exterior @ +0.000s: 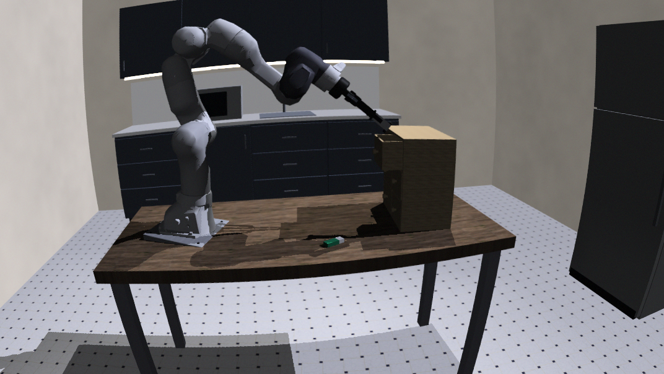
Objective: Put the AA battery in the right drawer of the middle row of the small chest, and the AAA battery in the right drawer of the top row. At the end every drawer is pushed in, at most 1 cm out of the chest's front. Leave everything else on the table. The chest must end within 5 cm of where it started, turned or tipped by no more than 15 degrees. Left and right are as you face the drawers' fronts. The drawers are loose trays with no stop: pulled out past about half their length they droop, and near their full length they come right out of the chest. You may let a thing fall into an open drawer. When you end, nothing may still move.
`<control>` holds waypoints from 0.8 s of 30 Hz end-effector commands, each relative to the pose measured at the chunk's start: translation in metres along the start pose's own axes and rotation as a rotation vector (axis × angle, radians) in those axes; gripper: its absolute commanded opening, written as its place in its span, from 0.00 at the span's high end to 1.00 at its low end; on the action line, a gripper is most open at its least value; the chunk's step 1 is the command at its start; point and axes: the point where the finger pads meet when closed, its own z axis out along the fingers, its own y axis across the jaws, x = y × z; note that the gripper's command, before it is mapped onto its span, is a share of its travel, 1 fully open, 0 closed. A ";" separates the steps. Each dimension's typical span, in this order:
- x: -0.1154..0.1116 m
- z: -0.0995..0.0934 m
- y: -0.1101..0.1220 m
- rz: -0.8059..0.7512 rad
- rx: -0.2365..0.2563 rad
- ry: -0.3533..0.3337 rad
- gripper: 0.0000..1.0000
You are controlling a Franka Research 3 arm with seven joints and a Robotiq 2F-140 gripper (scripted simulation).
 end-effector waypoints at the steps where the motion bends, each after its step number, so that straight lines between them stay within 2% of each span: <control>1: 0.000 0.001 0.000 0.004 -0.001 -0.002 0.97; 8: 0.000 0.001 0.000 0.004 -0.001 -0.002 0.97; 17: 0.000 0.001 0.000 0.004 -0.001 -0.002 0.85; 20: 0.000 0.001 0.000 0.004 -0.001 -0.002 0.85; 21: 0.000 0.001 0.000 0.004 -0.001 -0.002 0.00; 24: 0.000 0.001 0.000 0.004 -0.001 -0.002 0.00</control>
